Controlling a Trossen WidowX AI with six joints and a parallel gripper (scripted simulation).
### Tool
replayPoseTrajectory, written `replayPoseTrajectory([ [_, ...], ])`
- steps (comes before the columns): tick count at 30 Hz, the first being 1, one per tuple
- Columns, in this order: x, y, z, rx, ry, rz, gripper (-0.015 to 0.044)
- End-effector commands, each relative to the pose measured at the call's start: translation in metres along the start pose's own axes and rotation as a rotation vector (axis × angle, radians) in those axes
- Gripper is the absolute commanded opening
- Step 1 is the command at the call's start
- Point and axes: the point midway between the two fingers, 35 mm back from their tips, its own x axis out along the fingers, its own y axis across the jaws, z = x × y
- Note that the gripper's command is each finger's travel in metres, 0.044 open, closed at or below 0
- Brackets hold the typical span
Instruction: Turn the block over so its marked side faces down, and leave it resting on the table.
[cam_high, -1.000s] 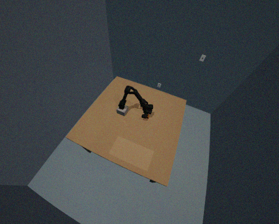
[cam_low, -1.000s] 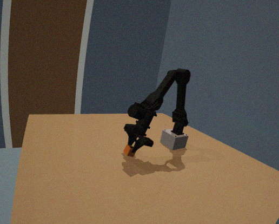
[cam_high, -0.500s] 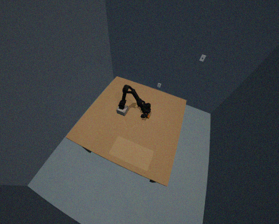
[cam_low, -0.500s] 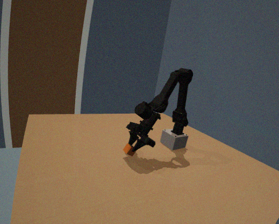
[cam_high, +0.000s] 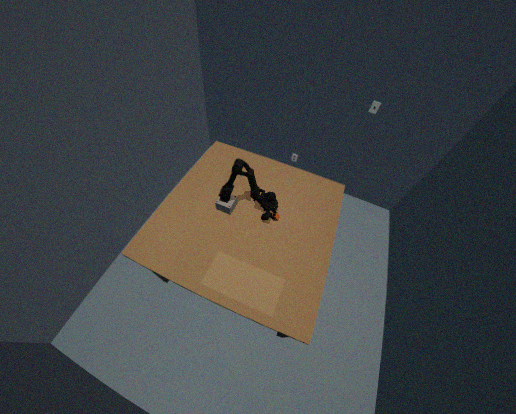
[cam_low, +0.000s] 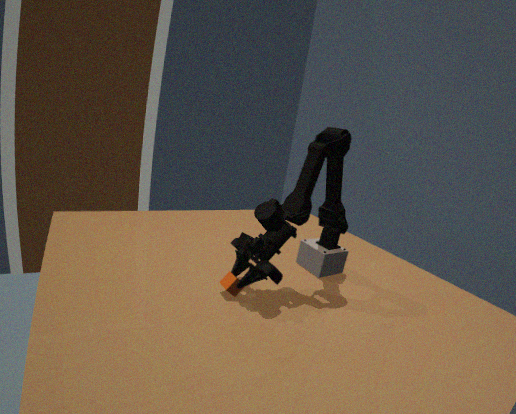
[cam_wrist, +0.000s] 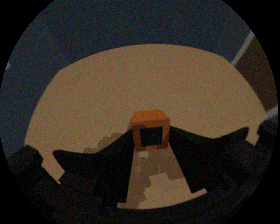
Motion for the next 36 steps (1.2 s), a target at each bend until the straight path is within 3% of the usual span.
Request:
replayPoseTrajectory([
  [1,0.004,0.0,-0.007,-0.007,-0.037,-0.003,0.0],
  [21,-0.006,-0.003,-0.018,0.0,-0.305,-0.003,0.0],
  [36,-0.01,-0.003,-0.017,0.0,-0.337,-0.003,0.0],
])
